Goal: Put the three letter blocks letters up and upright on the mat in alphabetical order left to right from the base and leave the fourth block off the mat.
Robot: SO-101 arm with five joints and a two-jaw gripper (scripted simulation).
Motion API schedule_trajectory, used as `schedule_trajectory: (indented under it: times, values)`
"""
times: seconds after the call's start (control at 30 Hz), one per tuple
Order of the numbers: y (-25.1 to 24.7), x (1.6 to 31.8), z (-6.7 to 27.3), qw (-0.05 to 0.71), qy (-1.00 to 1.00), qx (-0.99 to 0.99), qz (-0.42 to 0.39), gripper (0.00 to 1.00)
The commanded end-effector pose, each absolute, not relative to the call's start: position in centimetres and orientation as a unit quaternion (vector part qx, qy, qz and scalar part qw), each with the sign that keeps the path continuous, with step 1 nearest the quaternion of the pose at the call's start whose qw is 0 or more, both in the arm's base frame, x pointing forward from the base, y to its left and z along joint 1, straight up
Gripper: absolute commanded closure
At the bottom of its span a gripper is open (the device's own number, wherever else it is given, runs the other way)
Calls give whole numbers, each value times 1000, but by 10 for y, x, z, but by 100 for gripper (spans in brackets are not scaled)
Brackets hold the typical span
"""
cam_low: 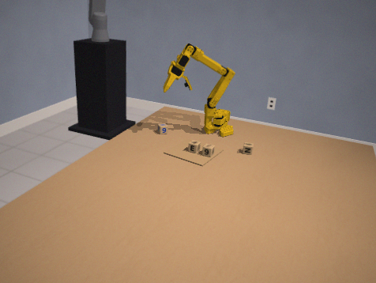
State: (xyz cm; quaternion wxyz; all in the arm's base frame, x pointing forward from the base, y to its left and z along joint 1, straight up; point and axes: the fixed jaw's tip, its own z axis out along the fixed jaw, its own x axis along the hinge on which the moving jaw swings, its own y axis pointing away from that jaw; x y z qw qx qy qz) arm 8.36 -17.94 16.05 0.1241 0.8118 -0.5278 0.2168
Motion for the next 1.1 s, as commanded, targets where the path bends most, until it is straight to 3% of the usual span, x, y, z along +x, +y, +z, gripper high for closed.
schedule_trajectory:
  times: [0.0,1.07]
  values:
    - [-180,84,168,122,-574,770,251,65]
    - [-169,84,147,-10,-866,415,279,65]
